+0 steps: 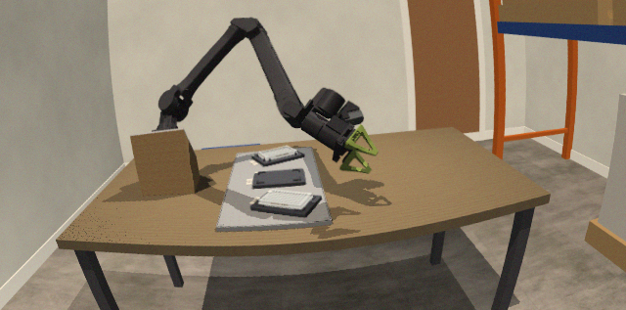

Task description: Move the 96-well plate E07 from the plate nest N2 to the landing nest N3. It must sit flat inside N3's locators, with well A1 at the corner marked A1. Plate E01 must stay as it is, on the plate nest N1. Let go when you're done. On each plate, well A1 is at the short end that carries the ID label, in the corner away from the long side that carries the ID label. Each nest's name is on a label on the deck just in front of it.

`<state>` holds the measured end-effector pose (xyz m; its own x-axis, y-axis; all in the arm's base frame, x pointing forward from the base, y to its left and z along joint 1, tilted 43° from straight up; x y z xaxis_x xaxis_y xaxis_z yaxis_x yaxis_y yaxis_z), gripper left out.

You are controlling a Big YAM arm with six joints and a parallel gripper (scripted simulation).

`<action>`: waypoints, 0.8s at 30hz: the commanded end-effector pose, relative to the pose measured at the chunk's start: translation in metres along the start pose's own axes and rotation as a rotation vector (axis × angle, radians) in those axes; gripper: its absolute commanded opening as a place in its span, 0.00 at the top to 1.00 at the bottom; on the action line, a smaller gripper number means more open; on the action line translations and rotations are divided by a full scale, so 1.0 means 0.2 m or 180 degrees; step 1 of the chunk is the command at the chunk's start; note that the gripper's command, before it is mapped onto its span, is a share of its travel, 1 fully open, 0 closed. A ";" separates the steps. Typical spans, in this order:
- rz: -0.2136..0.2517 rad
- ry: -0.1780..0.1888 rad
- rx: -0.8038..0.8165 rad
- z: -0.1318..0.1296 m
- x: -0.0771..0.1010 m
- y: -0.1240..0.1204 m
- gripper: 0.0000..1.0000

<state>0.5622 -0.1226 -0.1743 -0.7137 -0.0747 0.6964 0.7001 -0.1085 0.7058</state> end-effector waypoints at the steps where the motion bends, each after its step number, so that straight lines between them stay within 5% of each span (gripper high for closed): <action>1: 0.0019 -0.0049 -0.0219 -0.14 0.04 0.16 0.00; 3: 0.0262 -0.0022 -0.0295 -0.12 0.05 -0.06 0.00; 5: 0.0304 0.0025 -0.0347 -0.14 0.07 0.04 0.00; 6: 0.0403 0.0042 -0.0384 -0.13 0.10 -0.03 0.00; 11: 0.0546 0.0127 -0.0481 -0.15 0.08 0.04 0.00; 18: 0.1090 0.0299 -0.0820 -0.18 0.15 -0.05 0.00; 20: 0.1257 0.0322 -0.0891 -0.14 0.22 -0.19 0.00; 24: 0.1491 0.0416 -0.1071 -0.15 0.25 -0.19 0.00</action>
<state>0.4925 -0.1329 -0.1900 -0.3360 -0.3108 0.8891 0.9250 -0.2869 0.2493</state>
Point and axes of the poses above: the point where the finger pads meet when closed, its own x axis back along the fingers, its own z axis across the jaws, y = z × x, the point moved 8 cm from there along x, back along the fingers, and after that the axes turned 14 degrees about -x, right-handed, at the moved point
